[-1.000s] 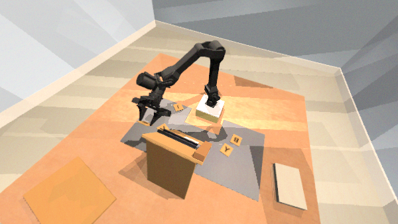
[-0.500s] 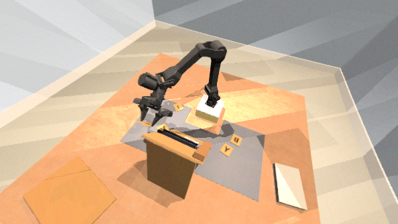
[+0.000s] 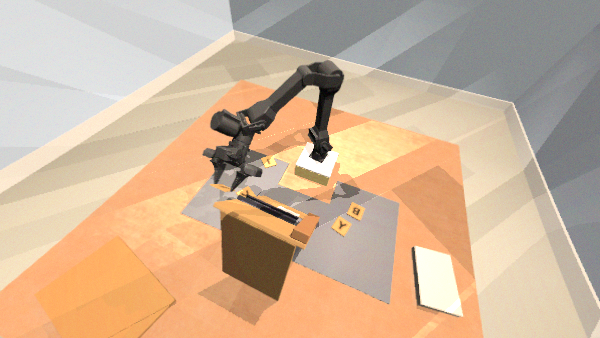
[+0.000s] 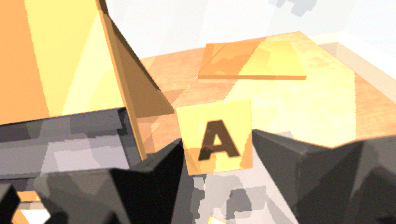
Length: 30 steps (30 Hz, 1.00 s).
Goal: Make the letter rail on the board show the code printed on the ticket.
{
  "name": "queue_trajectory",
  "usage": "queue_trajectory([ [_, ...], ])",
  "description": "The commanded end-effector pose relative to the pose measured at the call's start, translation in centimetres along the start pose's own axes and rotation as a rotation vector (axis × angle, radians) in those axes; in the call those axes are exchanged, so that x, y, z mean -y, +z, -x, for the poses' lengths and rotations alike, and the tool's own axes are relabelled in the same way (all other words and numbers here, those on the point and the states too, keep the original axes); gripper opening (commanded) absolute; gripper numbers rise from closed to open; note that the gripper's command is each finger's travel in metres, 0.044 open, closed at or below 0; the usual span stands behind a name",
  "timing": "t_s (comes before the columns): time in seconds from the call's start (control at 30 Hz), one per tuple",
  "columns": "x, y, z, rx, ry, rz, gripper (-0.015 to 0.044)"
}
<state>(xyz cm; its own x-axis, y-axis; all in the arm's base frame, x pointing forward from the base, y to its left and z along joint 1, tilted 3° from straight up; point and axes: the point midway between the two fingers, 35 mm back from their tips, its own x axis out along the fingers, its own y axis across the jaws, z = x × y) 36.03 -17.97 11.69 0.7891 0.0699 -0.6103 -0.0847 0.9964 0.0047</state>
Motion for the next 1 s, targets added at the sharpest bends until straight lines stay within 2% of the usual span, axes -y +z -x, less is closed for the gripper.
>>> queue_trajectory([
  [0.0,-0.2,0.1,0.2,0.002,-0.008,0.0,0.0],
  [0.97,-1.6,0.1,0.1,0.003,-0.008,-0.002,0.0],
])
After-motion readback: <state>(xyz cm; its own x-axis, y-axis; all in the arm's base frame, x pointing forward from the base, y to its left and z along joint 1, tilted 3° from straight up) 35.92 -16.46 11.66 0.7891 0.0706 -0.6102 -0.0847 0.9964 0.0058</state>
